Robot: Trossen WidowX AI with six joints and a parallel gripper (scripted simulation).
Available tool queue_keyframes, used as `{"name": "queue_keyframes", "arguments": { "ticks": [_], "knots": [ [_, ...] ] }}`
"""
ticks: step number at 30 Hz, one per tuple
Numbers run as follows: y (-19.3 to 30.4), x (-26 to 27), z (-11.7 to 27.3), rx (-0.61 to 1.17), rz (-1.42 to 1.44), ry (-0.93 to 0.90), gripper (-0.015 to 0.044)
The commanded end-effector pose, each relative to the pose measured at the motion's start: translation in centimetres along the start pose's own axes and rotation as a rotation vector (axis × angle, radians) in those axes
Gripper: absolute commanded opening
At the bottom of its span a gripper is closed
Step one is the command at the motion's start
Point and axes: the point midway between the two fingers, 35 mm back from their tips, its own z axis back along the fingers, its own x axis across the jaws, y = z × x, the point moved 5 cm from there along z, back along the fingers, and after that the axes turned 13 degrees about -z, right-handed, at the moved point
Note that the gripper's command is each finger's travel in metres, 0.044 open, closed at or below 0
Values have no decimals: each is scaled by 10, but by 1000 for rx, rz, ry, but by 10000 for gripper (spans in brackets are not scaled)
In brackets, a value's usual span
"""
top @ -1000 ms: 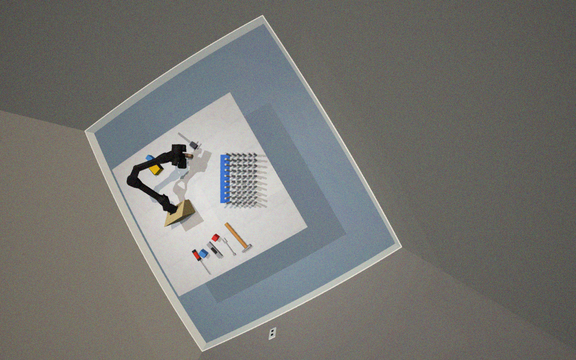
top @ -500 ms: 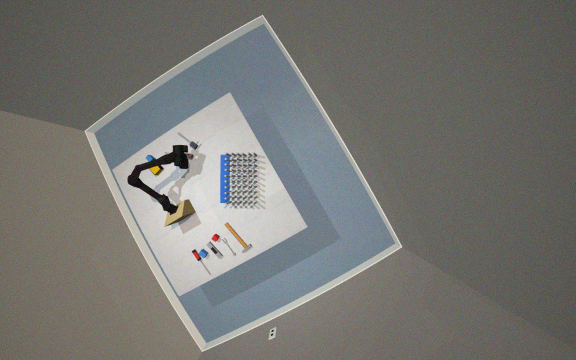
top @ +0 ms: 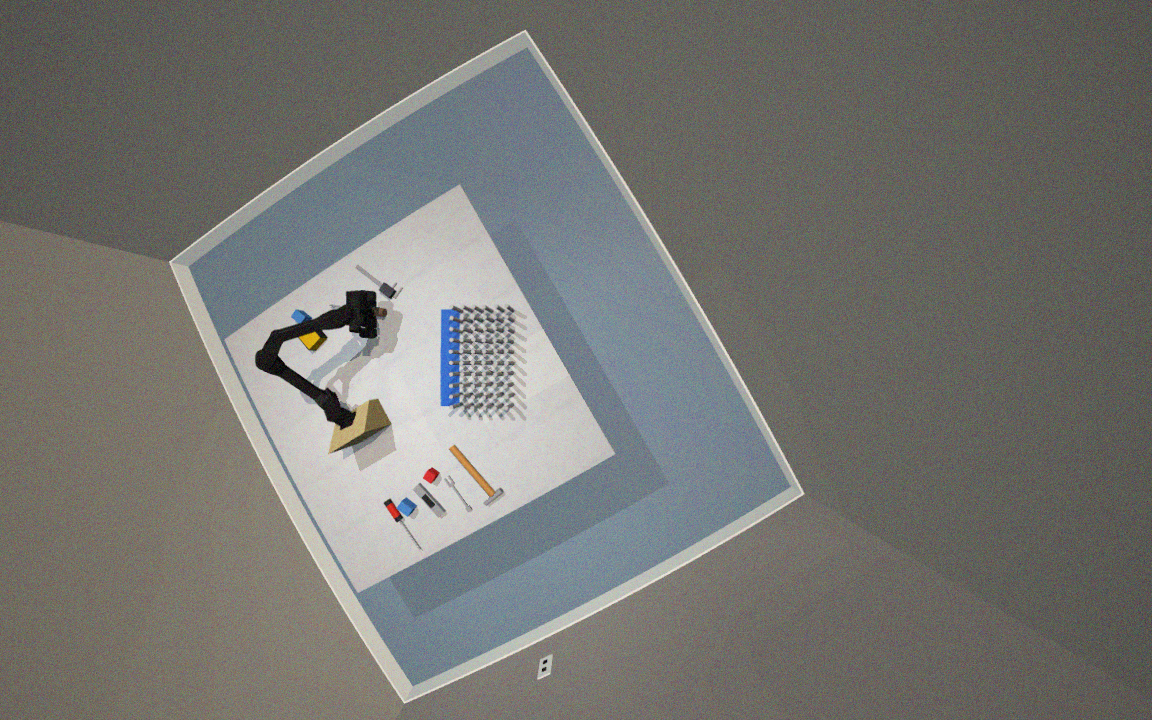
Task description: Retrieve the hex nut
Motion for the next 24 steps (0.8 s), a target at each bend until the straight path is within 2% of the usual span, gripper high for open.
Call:
{"name": "queue_keyframes", "arguments": {
  "ticks": [1, 4, 24],
  "knots": [
    [0, -3, 5, 7, -2, -3, 82],
    [-1, -8, 17, 14, -2, -10, 3],
    [-26, -30, 108, 25, -7, -17, 0]
  ]
}}
